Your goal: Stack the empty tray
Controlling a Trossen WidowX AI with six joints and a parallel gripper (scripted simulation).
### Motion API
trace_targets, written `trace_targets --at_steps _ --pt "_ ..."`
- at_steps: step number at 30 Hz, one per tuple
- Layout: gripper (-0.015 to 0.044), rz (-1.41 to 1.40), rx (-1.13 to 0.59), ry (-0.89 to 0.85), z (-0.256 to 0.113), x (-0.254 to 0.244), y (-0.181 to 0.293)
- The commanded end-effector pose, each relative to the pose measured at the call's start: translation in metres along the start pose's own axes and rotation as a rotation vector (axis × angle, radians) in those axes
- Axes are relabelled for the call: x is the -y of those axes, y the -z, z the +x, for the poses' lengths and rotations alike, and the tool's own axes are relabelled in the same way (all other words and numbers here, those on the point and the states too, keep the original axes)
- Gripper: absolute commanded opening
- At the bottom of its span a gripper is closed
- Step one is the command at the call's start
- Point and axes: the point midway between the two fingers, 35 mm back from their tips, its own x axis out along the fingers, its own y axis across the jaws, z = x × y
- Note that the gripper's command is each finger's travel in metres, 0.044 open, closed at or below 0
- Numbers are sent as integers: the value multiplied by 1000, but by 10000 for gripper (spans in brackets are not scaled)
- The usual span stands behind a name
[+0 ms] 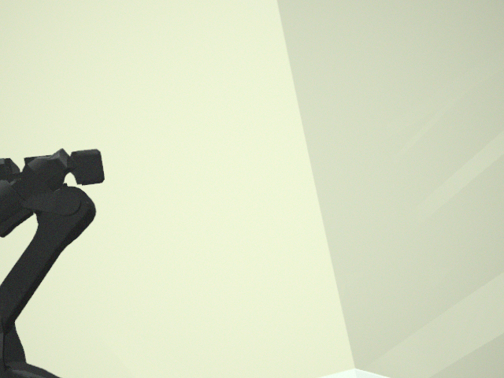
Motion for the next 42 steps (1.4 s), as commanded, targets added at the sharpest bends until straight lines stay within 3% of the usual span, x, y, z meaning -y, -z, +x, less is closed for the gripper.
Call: trace_targets --at_steps 1,8,12,18,25,33,42 --pt "374 0 0 0 0 0 0" --pt "190 6 -3 -4 0 -2 1" --pt "85 129 -78 -91 6 -43 24" --pt "84 330 -248 -251 -1 -123 63" --pt "84 521 -508 -450 -46 -222 103" --pt "84 680 -867 -644 -139 -313 134" --pt "84 781 -1314 -835 -278 -370 147"
